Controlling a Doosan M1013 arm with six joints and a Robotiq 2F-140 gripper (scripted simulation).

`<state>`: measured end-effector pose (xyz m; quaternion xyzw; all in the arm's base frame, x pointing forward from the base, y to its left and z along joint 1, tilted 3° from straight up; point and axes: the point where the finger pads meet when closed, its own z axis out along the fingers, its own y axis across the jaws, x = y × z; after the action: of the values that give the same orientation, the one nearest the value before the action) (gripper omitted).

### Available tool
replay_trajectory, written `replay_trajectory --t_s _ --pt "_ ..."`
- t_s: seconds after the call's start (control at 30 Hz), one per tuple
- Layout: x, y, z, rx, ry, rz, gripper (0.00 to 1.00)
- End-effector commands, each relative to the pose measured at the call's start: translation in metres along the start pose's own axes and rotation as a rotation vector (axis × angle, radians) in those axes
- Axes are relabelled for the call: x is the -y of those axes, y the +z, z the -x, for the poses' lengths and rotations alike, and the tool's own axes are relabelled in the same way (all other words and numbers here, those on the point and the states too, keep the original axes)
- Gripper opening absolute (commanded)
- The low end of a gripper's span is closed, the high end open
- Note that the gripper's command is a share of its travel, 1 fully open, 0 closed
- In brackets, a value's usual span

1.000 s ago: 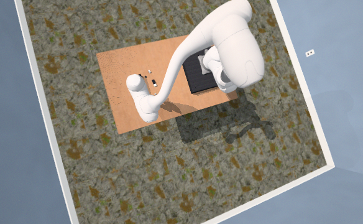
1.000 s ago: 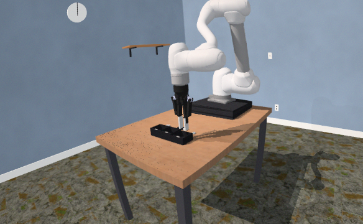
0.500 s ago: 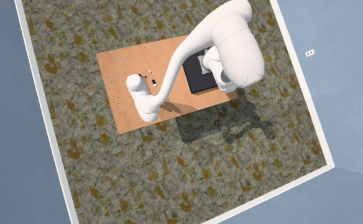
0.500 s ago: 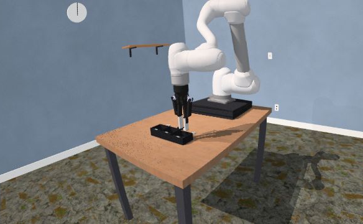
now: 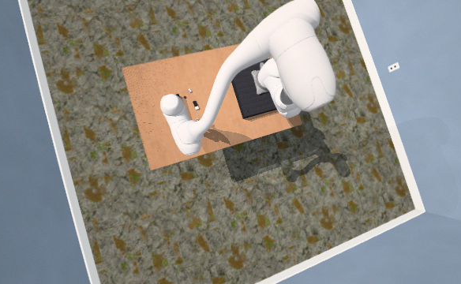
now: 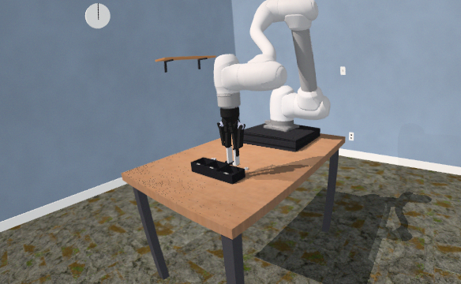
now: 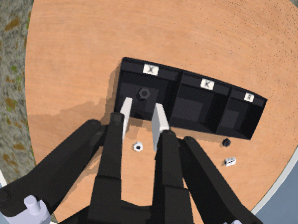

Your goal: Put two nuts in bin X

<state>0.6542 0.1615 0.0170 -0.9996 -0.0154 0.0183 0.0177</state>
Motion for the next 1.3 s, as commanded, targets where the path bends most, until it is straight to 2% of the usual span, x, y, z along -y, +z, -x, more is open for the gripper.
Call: replay_trajectory --t_s 0.0,1.27 --pt "0.0008 -0.0049 -0.0043 -0.007 0.003 -0.001 0.2" --pt "-0.0014 -0.0049 -0.0092 -0.007 0.003 -0.001 0.2"
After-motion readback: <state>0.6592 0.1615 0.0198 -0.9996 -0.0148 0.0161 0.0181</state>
